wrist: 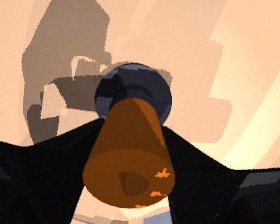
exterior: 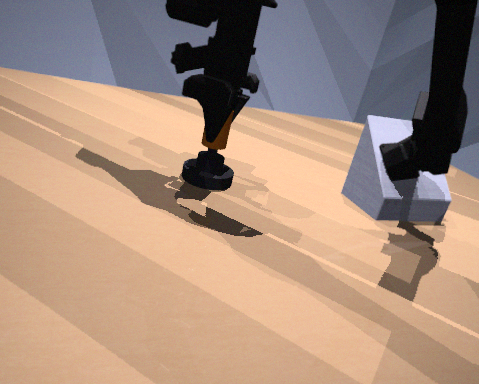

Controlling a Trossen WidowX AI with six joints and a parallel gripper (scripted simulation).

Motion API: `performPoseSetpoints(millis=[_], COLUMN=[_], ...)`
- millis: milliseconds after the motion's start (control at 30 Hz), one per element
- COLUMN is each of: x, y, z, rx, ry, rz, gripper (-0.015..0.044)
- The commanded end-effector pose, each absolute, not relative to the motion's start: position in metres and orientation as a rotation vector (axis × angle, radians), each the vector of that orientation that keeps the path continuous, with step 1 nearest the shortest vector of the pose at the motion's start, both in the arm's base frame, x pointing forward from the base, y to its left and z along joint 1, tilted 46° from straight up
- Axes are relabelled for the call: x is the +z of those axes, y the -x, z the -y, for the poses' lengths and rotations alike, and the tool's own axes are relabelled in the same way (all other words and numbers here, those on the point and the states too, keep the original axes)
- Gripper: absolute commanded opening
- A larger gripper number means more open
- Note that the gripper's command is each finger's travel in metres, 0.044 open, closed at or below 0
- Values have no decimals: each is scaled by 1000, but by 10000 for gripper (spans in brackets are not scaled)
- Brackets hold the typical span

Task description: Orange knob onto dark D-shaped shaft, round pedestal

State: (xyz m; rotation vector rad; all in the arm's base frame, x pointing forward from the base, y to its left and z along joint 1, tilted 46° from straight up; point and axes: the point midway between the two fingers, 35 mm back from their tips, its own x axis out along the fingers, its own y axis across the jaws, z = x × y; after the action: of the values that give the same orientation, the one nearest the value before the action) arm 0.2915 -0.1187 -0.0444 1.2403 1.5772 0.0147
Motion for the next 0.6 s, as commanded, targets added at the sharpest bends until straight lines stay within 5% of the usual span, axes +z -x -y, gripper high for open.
performPoseSetpoints(millis=[0,567], x=[-45,-45], y=[-292,-292], z=[117,117], rx=[13,49], ry=[-1243,-1207], rz=[-1577,-1568], gripper=[0,0])
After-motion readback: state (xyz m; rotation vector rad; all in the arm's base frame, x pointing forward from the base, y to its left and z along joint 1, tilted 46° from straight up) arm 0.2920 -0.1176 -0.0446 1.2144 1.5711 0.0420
